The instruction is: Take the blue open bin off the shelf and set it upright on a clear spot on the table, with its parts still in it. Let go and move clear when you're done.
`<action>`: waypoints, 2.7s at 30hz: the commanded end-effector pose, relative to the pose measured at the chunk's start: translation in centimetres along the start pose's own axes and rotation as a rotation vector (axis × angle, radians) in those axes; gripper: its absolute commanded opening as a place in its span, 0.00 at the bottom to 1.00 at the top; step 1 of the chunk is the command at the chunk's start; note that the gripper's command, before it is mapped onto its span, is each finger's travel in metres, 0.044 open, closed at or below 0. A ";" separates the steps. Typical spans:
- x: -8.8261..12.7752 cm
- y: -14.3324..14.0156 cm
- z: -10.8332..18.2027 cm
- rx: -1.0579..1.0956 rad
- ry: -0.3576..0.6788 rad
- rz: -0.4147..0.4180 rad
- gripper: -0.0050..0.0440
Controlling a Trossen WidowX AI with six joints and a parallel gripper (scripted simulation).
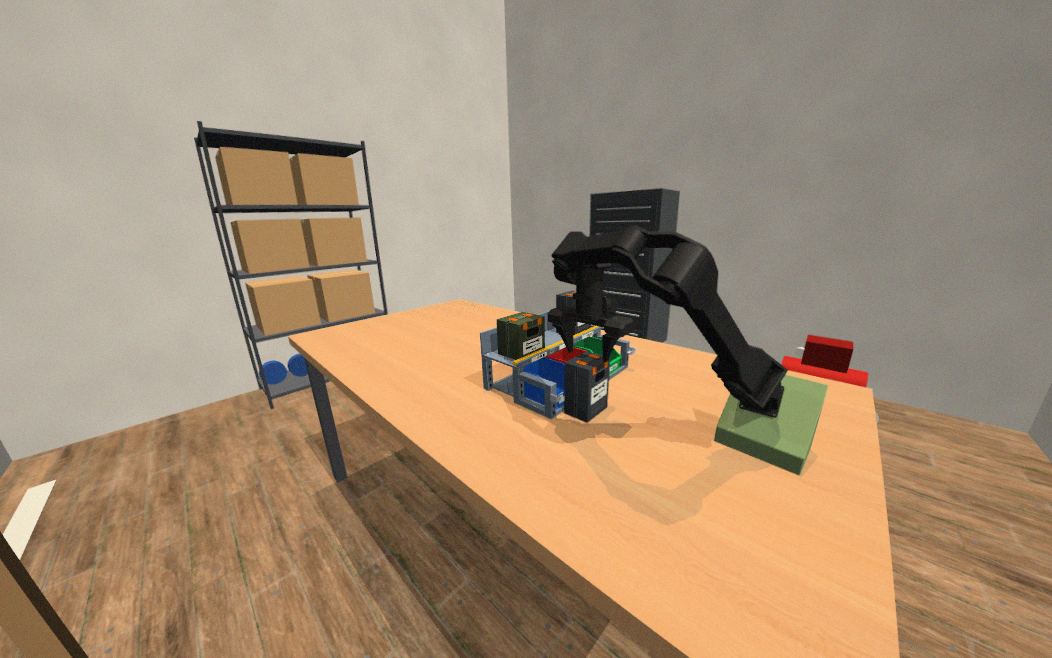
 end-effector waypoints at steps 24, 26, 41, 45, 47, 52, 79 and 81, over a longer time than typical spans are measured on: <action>-1.5 0.1 0.2 0.000 0.000 -0.005 1.00; -1.5 0.1 0.2 0.000 0.000 -0.005 1.00; -2.4 0.1 0.2 0.000 0.000 -0.005 1.00; -2.4 0.1 0.2 0.000 0.000 -0.005 1.00; -2.4 0.1 0.2 0.000 0.000 -0.005 1.00; -3.0 0.1 0.2 0.001 -0.001 -0.005 1.00; -4.6 0.0 0.2 0.000 0.000 -0.006 1.00; -4.6 0.0 0.2 0.000 0.000 -0.006 1.00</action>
Point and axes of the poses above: the point midway between the two fingers, 35 mm back from their tips, its own x axis back along the fingers, its own y axis across the jaws, z = x × y, the point moved 10 cm from there along x, back along the fingers, and after that the axes turned 15 degrees about x, right-handed, at the moved point
